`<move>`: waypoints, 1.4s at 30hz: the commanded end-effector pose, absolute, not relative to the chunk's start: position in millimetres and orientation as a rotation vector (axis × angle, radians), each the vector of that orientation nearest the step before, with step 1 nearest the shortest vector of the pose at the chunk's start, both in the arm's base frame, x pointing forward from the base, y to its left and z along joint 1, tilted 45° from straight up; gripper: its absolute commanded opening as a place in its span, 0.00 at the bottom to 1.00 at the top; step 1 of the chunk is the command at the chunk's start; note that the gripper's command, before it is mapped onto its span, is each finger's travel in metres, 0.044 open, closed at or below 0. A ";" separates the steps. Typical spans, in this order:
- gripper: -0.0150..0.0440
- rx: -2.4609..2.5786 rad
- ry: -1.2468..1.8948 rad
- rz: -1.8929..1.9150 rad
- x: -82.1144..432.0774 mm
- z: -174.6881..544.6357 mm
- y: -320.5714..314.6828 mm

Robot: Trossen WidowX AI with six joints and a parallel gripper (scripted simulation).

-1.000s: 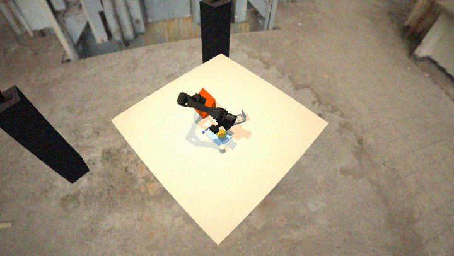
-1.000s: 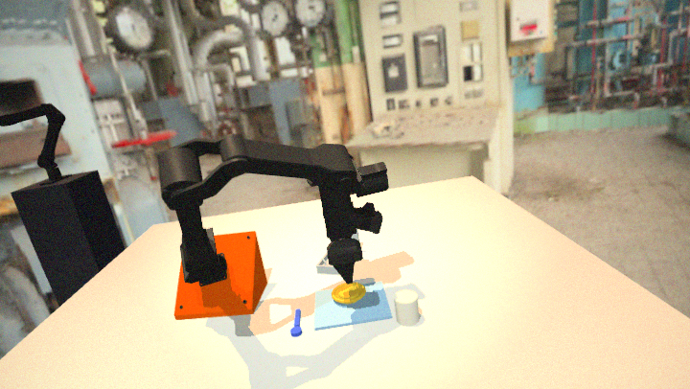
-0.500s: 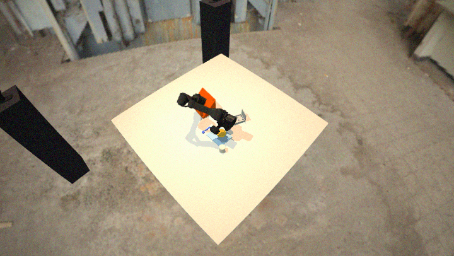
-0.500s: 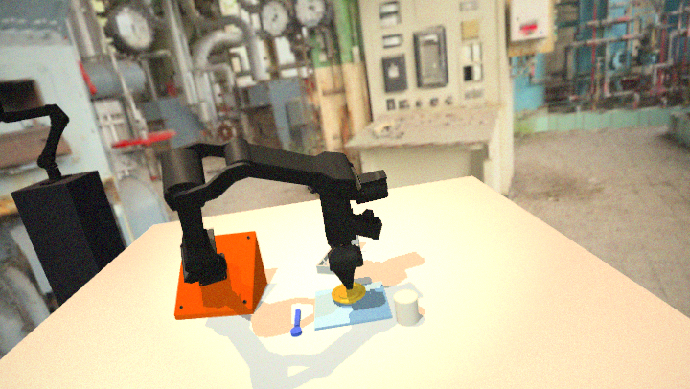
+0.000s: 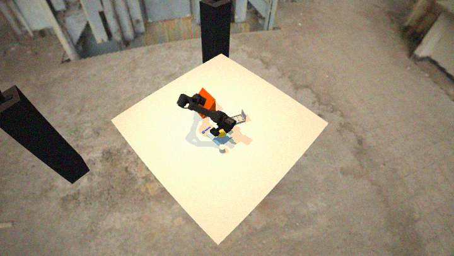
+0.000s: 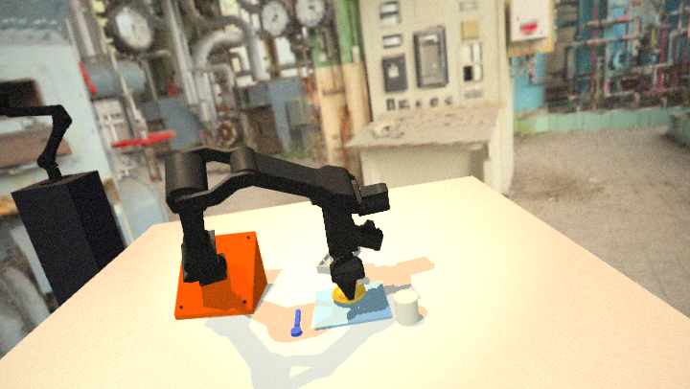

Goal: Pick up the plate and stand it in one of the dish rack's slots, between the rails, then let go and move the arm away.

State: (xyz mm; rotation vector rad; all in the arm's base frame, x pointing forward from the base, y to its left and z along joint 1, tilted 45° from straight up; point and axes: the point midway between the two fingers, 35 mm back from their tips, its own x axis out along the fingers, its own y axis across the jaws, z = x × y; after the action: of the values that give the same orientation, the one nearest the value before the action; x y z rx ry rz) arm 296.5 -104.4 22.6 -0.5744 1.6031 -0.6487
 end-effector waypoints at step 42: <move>0.27 -0.578 1.599 -0.637 308.4 37.6 -86.5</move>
State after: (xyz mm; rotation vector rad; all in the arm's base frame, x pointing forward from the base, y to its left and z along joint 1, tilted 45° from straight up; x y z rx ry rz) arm 303.1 -97.3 29.7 -0.5834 1.6063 -0.6439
